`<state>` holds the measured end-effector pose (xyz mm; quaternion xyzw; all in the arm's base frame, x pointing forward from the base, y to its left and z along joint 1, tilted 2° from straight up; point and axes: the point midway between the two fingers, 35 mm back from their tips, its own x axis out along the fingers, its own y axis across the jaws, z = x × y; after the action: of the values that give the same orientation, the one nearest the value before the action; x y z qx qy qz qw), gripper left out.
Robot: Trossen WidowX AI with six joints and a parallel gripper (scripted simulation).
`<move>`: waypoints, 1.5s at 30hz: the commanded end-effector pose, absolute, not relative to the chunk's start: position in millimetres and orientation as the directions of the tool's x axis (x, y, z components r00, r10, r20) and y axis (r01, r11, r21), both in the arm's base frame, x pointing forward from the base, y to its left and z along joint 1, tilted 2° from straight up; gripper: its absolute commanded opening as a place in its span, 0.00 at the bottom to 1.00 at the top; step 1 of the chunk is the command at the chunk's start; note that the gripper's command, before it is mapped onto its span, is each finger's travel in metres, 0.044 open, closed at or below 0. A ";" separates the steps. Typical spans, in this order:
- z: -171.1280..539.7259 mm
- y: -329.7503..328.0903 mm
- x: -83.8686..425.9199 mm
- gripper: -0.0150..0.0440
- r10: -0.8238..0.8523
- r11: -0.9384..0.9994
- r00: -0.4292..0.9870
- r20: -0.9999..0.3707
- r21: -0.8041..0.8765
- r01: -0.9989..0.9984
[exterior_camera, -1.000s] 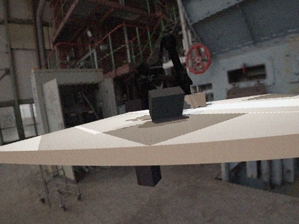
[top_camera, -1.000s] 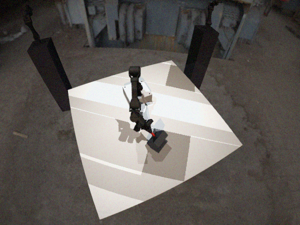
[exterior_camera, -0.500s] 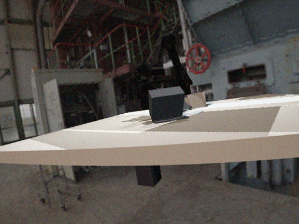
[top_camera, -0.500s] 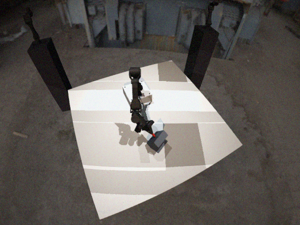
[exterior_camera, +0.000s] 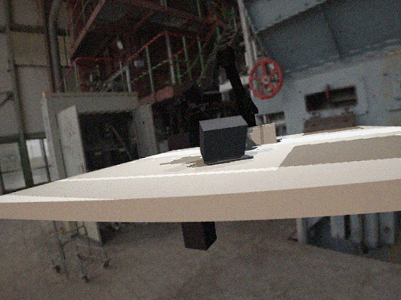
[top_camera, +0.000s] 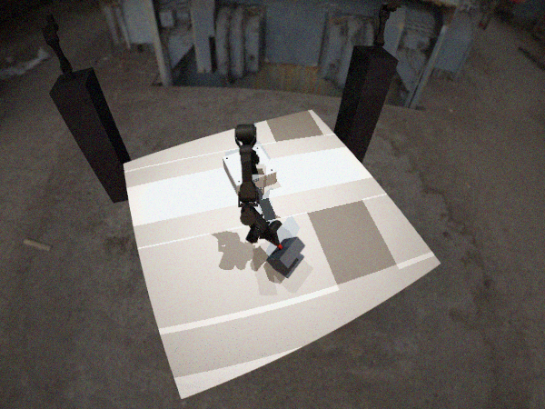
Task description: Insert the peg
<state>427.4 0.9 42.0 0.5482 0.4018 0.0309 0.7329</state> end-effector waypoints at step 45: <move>50.6 -7.9 419.2 1.00 0.484 0.398 0.672 -0.561 0.825 0.401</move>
<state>423.1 -4.6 48.8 0.5486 0.4027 0.0283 0.7322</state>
